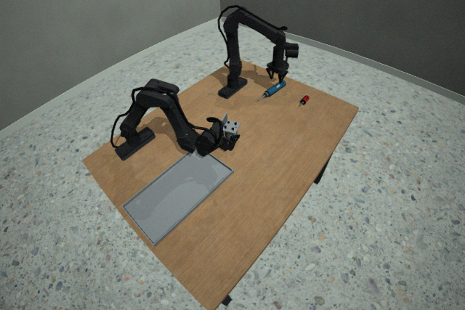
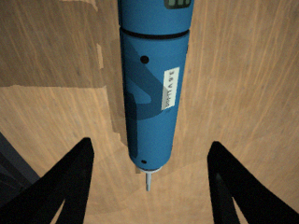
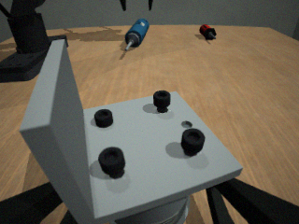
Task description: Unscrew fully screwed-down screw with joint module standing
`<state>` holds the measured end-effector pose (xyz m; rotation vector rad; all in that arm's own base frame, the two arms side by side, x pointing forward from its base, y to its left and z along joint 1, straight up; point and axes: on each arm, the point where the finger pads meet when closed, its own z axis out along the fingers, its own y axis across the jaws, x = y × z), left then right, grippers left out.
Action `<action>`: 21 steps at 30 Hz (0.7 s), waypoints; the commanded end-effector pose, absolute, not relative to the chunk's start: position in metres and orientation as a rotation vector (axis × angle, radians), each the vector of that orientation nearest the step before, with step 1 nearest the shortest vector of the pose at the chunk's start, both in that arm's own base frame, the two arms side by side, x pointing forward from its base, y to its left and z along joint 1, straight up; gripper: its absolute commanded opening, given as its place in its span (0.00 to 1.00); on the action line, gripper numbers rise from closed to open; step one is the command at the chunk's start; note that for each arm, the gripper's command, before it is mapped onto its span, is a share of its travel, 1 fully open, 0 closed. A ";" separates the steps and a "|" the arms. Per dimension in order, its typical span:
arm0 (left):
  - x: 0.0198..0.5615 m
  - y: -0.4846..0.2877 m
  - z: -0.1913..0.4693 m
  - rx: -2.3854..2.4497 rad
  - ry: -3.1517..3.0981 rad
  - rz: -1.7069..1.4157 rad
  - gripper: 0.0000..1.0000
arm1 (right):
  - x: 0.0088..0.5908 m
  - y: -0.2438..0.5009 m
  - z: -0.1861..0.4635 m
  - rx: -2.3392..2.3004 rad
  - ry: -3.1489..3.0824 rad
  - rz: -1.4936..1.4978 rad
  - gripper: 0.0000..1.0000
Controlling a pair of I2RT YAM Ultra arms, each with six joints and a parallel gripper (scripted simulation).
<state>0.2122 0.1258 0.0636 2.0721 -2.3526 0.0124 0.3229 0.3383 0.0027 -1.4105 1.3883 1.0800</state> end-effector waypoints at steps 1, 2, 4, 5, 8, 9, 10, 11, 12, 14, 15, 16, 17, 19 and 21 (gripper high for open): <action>0.214 0.129 0.067 2.091 -2.359 0.003 0.65 | 0.324 0.339 0.008 -1.409 1.381 1.078 0.86; 0.214 0.129 0.067 2.091 -2.359 0.003 0.65 | 0.324 0.339 0.008 -1.409 1.381 1.078 0.86; 0.214 0.129 0.067 2.091 -2.359 0.003 0.65 | 0.324 0.339 0.008 -1.409 1.381 1.078 0.86; 0.214 0.129 0.067 2.091 -2.359 0.003 0.65 | 0.324 0.339 0.008 -1.409 1.381 1.078 0.86; 0.214 0.129 0.067 2.091 -2.359 0.003 0.65 | 0.319 0.334 0.008 -1.402 1.405 1.088 0.86; 0.214 0.129 0.067 2.091 -2.359 0.003 0.65 | 0.320 0.334 0.008 -1.401 1.406 1.088 0.86; 0.214 0.129 0.067 2.091 -2.359 0.003 0.65 | 0.320 0.334 0.008 -1.401 1.406 1.087 0.86; 0.214 0.129 0.067 2.091 -2.359 0.003 0.65 | 0.320 0.333 0.008 -1.401 1.405 1.087 0.86; 0.214 0.129 0.067 2.091 -2.359 0.003 0.65 | 0.323 0.338 0.007 -1.408 1.383 1.078 0.86; 0.214 0.129 0.067 2.091 -2.359 0.003 0.65 | 0.323 0.338 0.007 -1.408 1.383 1.078 0.86; 0.214 0.129 0.067 2.091 -2.359 0.003 0.65 | 0.323 0.338 0.007 -1.408 1.383 1.078 0.86; 0.214 0.129 0.067 2.091 -2.359 0.003 0.65 | 0.323 0.338 0.007 -1.408 1.383 1.078 0.86; 0.214 0.129 0.067 2.091 -2.359 0.003 0.65 | 0.323 0.338 0.007 -1.408 1.383 1.078 0.86; 0.214 0.129 0.067 2.091 -2.359 0.003 0.65 | 0.323 0.338 0.007 -1.408 1.383 1.078 0.86; 0.214 0.129 0.067 2.091 -2.359 0.003 0.65 | 0.323 0.338 0.007 -1.408 1.383 1.078 0.86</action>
